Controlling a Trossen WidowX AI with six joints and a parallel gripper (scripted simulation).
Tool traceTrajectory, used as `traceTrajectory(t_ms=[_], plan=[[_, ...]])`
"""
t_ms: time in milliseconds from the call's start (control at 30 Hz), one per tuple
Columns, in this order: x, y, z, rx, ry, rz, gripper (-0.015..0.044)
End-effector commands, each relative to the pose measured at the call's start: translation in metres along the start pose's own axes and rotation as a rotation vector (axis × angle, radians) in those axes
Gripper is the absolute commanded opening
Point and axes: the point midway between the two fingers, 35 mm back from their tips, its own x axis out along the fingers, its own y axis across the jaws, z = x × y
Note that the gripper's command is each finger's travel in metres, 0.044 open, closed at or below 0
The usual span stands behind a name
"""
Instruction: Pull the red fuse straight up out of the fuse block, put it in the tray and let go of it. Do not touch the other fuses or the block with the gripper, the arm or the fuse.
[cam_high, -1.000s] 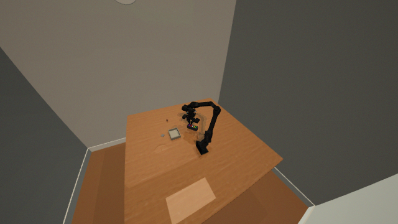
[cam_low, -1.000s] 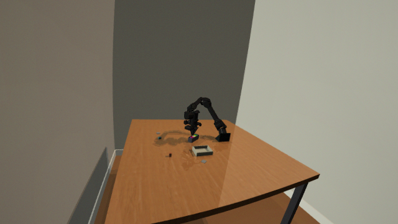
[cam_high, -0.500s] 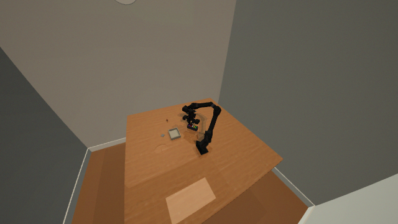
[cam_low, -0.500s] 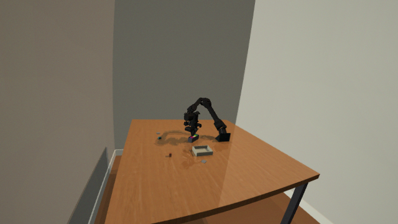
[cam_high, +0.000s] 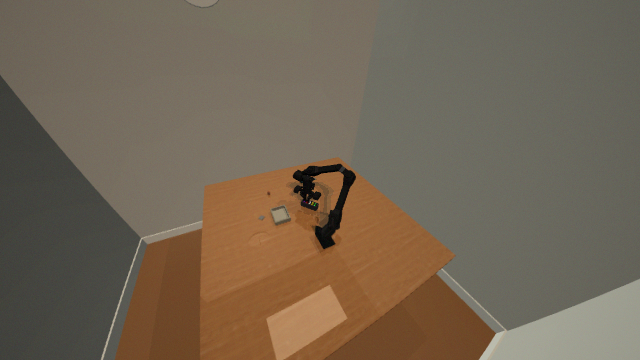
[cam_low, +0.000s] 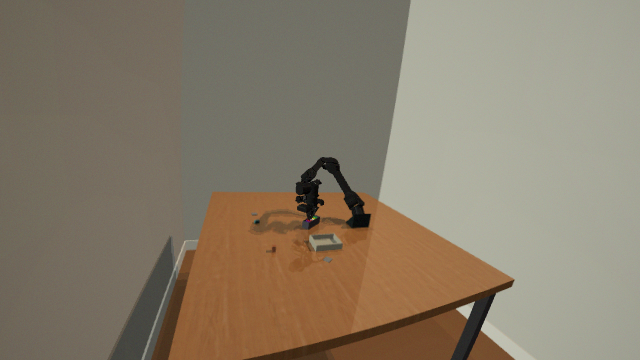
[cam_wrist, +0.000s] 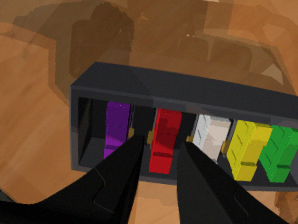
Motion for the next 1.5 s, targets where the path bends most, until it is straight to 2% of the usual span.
traceTrajectory(t_ms=[0, 333, 700, 1467], plan=[[0.004, -0.001, 0.000, -0.005, -0.003, -0.005, 0.0074], [0.008, -0.001, 0.000, -0.005, -0.003, -0.005, 0.0074], [0.007, -0.001, 0.000, 0.000, 0.001, -0.003, 0.0001], [-0.003, 0.000, 0.000, -0.001, 0.001, -0.003, 0.0000]])
